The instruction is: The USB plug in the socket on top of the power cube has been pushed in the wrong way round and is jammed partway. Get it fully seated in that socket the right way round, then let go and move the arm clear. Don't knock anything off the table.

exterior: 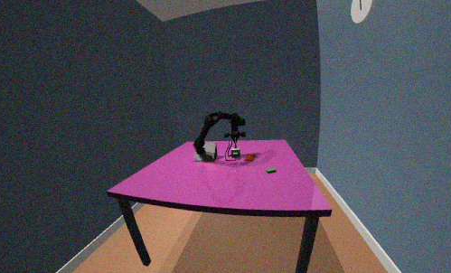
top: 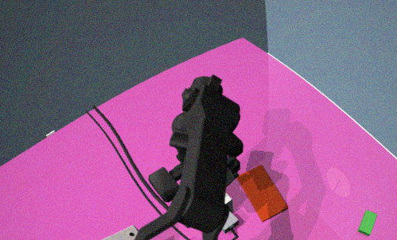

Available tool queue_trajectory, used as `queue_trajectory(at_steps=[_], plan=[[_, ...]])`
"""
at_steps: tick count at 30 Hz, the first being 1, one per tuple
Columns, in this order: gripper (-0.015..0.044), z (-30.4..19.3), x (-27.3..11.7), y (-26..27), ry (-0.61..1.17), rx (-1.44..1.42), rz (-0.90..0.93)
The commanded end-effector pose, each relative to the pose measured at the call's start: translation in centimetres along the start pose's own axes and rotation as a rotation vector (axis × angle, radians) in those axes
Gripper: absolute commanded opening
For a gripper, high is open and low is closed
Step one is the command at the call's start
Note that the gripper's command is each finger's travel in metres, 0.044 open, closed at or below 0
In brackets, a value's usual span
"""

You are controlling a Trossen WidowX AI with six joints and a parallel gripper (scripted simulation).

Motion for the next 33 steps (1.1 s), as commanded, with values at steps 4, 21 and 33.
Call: queue_trajectory(at_steps=[4,21,33], plan=[[0.0,-0.01,0.07,0.03,0.002,-0.004,0.002],[0.0,0.01,0.28,0.03,0.002,-0.004,0.002],[0.0,0.03,0.42,0.03,0.002,-0.004,0.002]])
Point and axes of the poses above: the point midway between the two fingers, 35 mm back from their tips, its own x axis out along the fingers, its own y axis across the jaws, z = x × y, the point moved 4 cm from there along -x, back along the fingers, and after that the axes turned 10 degrees about -x, right-handed, at the moved point
